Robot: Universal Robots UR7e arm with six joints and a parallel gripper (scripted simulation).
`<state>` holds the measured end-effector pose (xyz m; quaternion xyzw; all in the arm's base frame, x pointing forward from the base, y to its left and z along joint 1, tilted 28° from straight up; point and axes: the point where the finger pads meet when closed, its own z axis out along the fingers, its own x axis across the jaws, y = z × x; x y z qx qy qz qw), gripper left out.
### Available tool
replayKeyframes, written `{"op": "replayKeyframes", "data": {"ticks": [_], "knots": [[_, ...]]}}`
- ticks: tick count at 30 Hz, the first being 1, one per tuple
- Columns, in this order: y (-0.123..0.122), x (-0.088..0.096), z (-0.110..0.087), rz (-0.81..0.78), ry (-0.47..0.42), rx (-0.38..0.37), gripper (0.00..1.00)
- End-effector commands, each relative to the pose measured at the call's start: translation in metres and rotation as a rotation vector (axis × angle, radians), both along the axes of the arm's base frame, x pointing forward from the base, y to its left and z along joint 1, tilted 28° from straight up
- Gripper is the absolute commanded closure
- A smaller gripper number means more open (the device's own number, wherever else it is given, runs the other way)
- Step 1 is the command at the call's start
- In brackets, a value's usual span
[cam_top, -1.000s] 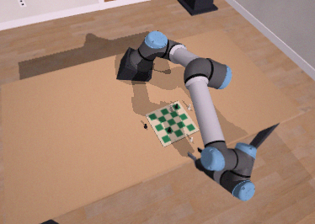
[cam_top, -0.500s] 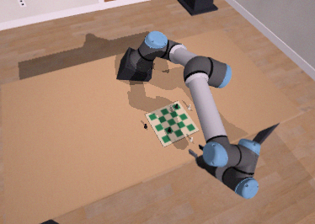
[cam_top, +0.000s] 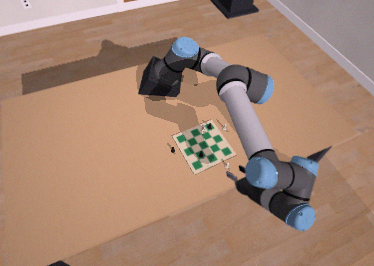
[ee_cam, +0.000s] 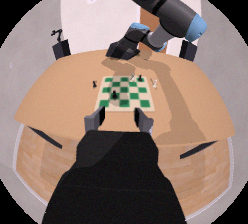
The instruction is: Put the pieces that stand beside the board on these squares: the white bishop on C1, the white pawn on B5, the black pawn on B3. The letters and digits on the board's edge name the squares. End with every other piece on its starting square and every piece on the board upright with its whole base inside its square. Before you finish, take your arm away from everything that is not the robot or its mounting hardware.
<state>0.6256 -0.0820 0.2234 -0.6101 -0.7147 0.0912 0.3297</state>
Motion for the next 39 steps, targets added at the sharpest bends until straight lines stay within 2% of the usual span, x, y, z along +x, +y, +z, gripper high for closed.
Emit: {"op": "replayKeyframes", "data": {"ticks": [1, 22, 39], "knots": [[0.0, 0.0, 0.0, -0.001, -0.002, -0.001, 0.0], [0.001, -0.005, 0.01, -0.014, -0.031, 0.006, 0.0], [0.006, -0.027, 0.04, -0.059, -0.133, 0.027, 0.0]]}}
